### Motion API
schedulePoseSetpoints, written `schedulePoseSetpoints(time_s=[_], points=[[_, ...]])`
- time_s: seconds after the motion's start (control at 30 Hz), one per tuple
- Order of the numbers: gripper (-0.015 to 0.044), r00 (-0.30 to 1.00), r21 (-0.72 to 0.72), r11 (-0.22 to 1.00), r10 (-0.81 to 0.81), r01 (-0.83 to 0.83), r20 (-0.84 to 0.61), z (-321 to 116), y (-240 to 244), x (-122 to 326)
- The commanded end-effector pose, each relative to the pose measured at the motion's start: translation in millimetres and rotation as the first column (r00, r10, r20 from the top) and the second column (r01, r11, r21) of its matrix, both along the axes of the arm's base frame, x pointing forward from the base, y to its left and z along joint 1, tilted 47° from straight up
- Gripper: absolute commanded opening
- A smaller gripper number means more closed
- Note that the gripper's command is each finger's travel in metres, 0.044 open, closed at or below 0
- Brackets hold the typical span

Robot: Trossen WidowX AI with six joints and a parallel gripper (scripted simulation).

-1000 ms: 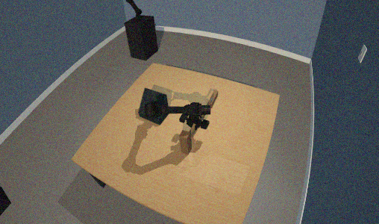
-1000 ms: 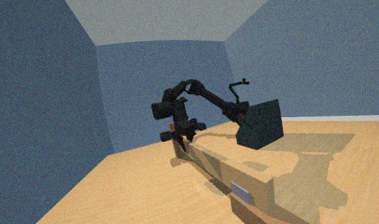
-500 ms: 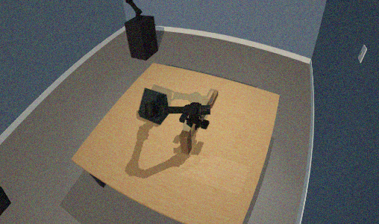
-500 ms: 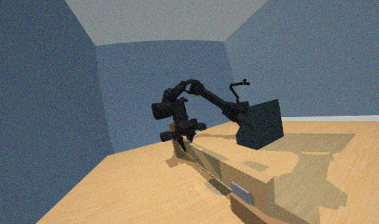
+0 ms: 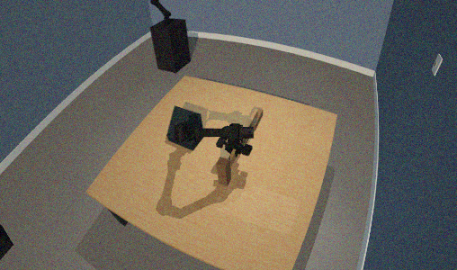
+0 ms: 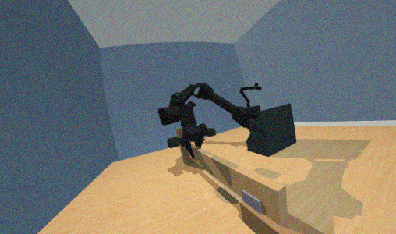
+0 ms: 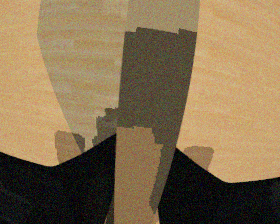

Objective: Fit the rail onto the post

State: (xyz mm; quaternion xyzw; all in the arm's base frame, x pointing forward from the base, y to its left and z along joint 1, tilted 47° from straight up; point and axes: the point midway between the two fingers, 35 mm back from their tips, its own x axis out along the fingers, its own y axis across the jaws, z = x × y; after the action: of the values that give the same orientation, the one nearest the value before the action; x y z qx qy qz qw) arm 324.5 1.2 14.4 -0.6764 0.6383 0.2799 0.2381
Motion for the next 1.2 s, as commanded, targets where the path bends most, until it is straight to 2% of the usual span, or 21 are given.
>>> schedulePoseSetpoints(time_s=[0.0, 1.17], points=[[0.0, 1.0, 0.005, 1.0, 0.002, -0.002, -0.001, 0.8, 2.5, -0.2], [0.0, 1.0, 0.004, 1.0, 0.002, -0.002, -0.001, 5.9, -6.4, 0.8]])
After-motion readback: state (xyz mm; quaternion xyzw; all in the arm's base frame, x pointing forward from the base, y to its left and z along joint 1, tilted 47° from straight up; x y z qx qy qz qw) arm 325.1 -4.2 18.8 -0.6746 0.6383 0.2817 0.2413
